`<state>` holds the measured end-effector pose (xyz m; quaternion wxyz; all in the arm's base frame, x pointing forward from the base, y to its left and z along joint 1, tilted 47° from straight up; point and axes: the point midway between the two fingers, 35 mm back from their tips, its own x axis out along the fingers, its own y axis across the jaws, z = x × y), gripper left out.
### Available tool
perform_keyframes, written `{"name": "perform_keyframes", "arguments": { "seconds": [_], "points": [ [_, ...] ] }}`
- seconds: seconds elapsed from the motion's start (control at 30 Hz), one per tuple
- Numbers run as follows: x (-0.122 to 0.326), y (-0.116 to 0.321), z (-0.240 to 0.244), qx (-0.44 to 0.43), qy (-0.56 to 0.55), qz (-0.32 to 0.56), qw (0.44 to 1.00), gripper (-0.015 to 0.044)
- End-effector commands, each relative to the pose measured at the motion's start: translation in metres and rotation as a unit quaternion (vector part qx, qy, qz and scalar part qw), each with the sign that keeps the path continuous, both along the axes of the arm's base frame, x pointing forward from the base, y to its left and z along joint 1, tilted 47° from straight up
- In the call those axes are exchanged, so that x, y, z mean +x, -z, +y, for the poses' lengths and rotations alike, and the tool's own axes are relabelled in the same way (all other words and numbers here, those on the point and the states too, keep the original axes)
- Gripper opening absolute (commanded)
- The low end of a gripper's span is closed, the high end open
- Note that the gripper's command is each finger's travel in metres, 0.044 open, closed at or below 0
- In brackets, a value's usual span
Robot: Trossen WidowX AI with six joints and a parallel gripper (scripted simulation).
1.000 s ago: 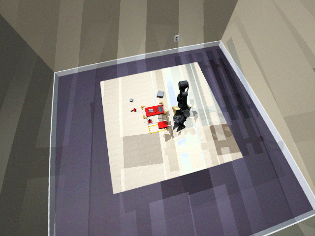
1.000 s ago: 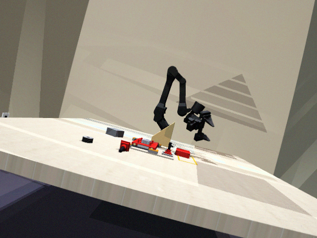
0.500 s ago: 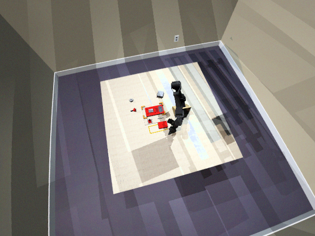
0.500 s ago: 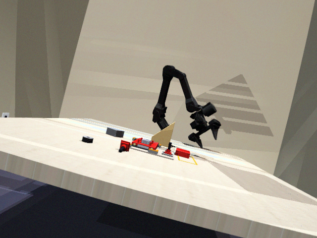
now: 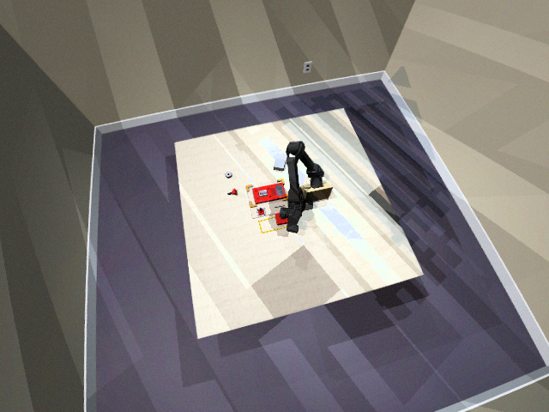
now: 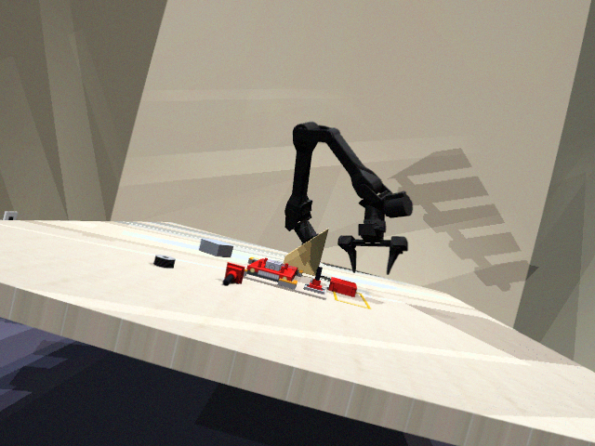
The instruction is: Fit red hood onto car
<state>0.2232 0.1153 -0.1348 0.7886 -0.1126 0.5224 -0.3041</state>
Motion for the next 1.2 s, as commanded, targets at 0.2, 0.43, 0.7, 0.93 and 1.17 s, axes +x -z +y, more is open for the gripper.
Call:
{"name": "perform_keyframes", "arguments": {
  "seconds": [0.2, 0.43, 0.7, 0.93, 1.17],
  "points": [
    [0.023, -0.057, -0.032, -0.082, -0.010, 0.208, 0.975, 0.0440],
    [0.023, -0.057, -0.032, -0.082, -0.010, 0.208, 0.975, 0.0440],
    [0.023, -0.053, -0.035, -0.082, -0.010, 0.208, 0.975, 0.0440],
    [0.023, -0.048, -0.040, -0.082, -0.010, 0.208, 0.975, 0.0440],
    [0.023, -0.044, -0.045, -0.082, -0.010, 0.208, 0.975, 0.0440]
  ]
}}
